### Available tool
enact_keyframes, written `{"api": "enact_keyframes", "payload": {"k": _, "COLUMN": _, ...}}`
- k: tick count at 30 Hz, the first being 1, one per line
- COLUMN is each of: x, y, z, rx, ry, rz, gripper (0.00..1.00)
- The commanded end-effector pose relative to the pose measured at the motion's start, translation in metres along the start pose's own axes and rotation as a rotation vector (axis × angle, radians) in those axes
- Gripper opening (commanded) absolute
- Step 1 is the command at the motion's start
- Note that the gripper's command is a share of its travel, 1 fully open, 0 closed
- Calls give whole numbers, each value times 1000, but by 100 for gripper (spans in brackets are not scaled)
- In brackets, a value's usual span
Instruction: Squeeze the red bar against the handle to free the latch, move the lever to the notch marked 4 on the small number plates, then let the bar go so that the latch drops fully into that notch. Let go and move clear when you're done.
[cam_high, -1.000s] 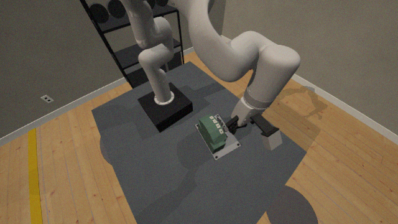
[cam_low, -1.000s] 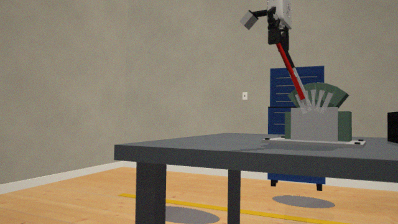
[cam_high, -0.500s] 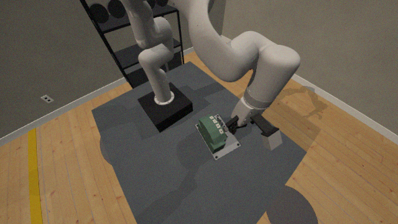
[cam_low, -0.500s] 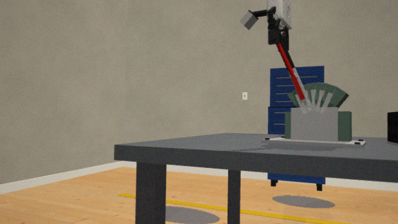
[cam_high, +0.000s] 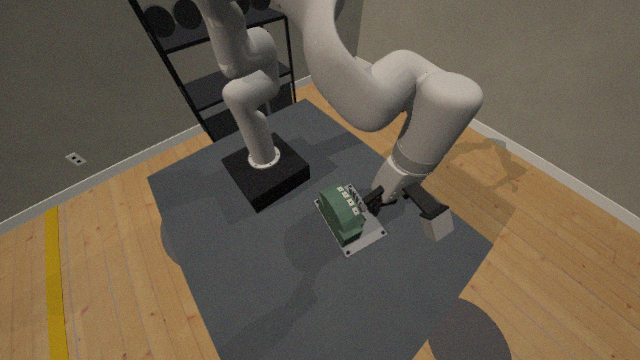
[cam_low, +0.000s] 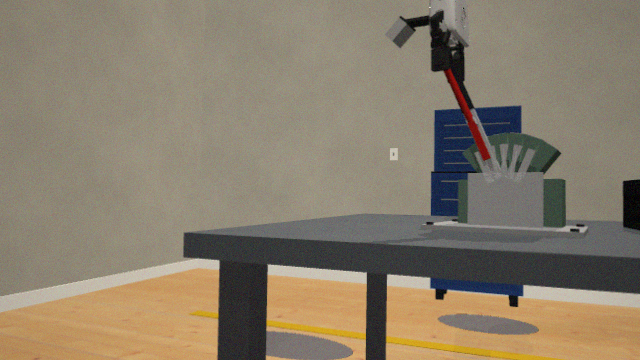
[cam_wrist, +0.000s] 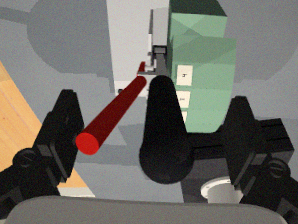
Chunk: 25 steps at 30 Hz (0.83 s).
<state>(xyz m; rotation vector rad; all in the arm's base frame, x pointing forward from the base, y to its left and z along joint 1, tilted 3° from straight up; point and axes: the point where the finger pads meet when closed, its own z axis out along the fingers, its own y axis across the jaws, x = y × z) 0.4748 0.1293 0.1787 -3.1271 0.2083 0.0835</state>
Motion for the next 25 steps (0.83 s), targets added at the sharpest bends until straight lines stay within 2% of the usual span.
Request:
{"api": "enact_keyframes", "payload": {"k": 1, "x": 1, "y": 0, "z": -3, "rx": 2, "ry": 5, "rz": 0, "gripper": 99}}
{"api": "enact_keyframes", "payload": {"k": 10, "x": 1, "y": 0, "z": -12, "rx": 2, "ry": 5, "rz": 0, "gripper": 99}}
{"api": "enact_keyframes", "payload": {"k": 16, "x": 1, "y": 0, "z": -27, "rx": 2, "ry": 5, "rz": 0, "gripper": 99}}
{"api": "enact_keyframes", "payload": {"k": 25, "x": 1, "y": 0, "z": -27, "rx": 2, "ry": 5, "rz": 0, "gripper": 99}}
